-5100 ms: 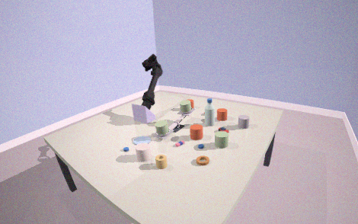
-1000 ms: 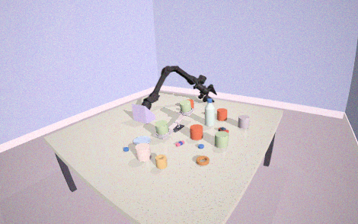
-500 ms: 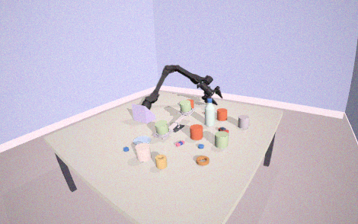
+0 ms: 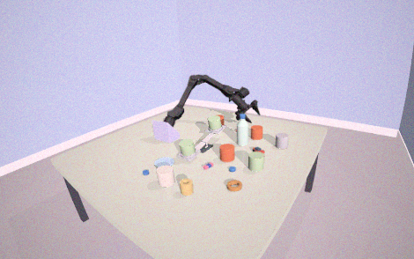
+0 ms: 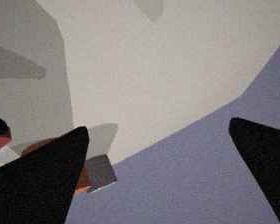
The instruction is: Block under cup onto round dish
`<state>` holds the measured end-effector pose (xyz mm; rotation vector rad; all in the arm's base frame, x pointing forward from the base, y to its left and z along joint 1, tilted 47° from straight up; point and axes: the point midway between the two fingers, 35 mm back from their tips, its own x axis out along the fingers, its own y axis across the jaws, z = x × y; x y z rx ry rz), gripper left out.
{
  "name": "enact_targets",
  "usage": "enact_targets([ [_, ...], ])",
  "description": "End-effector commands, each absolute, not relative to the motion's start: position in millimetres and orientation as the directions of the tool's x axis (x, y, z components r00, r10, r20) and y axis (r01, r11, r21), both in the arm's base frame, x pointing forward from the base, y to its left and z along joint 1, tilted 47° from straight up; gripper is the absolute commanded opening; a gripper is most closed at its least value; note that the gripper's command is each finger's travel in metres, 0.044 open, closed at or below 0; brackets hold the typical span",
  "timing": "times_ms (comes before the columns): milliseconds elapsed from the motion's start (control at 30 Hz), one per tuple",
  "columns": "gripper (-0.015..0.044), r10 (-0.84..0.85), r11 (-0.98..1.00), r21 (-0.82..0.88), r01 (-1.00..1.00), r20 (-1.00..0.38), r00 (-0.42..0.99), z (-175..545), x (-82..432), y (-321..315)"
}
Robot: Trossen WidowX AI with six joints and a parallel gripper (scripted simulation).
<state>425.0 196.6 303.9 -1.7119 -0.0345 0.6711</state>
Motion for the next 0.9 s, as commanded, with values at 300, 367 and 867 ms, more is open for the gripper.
enact_targets([
  [300,0.0440,0.252,-0.111,-0.807,-0.580,-0.587,0.769,248.6,436.7,97.5],
  [367,0.0440,0.237,-0.079,-0.786,-0.613,-0.612,0.755,240.6,435.4,82.5],
  [867,0.0440,0.164,0.185,-0.604,-0.775,-0.759,0.631,188.6,407.4,-19.9],
])
